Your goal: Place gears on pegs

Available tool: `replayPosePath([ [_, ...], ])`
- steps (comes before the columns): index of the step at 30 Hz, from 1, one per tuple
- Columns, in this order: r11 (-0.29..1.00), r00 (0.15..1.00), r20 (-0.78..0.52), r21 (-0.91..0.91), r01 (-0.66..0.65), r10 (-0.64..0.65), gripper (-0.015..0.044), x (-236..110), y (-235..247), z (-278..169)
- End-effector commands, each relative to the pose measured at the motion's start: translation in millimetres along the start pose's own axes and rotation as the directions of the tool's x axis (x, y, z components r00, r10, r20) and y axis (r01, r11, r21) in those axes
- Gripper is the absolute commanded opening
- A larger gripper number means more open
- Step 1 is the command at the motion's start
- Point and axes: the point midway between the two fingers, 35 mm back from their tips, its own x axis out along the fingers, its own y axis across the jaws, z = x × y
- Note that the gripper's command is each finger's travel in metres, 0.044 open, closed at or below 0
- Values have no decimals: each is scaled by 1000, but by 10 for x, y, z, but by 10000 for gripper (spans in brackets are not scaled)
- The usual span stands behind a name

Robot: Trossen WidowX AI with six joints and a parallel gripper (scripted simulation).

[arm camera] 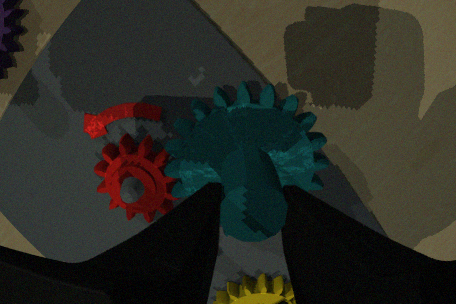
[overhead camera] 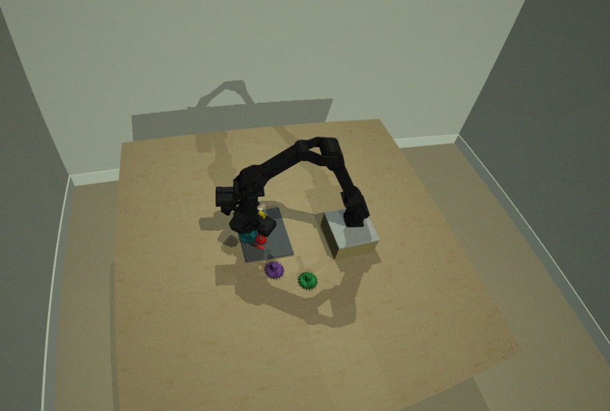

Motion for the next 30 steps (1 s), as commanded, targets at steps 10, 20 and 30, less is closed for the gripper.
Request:
replayPosePath([
  [10, 980, 1000, -1, -198, 0, 0, 0, 30, 7, 3],
  [20, 962, 1000, -1, -272, 0, 0, 0, 50, -5, -2],
  [30, 984, 1000, -1, -179, 0, 0, 79, 52, 0, 6],
])
